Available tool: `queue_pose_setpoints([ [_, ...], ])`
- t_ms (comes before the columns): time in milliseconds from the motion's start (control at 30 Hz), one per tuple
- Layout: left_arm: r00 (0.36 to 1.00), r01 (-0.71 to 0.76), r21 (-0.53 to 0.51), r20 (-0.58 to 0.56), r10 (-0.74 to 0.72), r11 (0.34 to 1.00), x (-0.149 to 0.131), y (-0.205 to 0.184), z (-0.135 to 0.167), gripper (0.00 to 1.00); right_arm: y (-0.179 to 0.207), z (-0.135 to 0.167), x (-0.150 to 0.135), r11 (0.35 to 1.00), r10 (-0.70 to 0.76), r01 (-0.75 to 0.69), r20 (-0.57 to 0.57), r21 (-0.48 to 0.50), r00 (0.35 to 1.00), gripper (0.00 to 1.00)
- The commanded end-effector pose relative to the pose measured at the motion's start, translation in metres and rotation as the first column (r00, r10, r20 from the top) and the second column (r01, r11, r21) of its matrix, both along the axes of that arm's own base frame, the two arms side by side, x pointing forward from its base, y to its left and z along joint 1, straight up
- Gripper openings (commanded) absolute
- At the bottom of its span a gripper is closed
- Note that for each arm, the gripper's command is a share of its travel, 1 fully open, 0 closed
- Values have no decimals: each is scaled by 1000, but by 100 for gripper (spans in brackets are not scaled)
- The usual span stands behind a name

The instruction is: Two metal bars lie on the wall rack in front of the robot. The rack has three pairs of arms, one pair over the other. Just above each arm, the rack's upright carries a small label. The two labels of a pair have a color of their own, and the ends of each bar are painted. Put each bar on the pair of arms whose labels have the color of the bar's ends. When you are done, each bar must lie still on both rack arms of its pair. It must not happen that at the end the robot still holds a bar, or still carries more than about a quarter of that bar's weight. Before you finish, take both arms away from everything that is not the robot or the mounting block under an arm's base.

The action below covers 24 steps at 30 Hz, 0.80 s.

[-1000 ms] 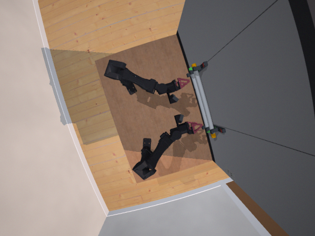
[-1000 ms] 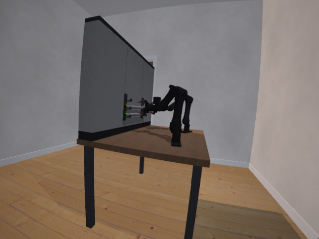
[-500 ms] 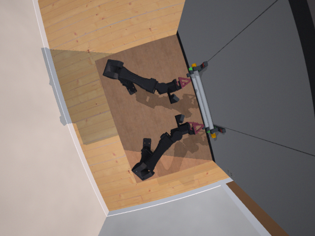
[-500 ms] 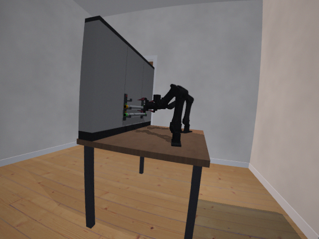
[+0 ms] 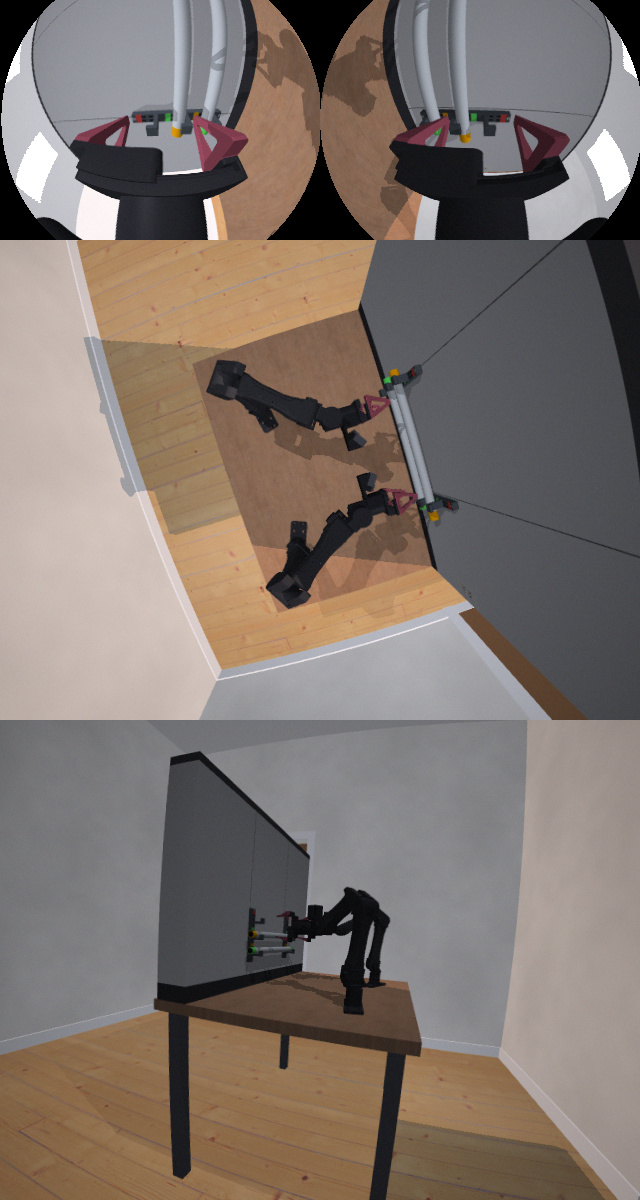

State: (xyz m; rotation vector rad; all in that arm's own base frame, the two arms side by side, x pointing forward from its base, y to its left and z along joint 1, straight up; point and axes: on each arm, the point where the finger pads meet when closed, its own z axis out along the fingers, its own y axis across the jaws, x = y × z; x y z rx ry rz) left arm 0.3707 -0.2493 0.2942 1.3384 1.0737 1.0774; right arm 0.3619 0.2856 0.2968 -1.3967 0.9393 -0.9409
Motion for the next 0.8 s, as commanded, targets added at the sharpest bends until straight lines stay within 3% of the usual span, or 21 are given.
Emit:
queue_pose_setpoints([
  [0,1000,-2,-35,26,3,999,0,5,29,100,-4,27,0,1000,-2,2,19,30,1000,100],
  [767,1000,-2,-35,26,3,999,0,5,43,100,-4,40,0,1000,-2,2,19,30,1000,100],
])
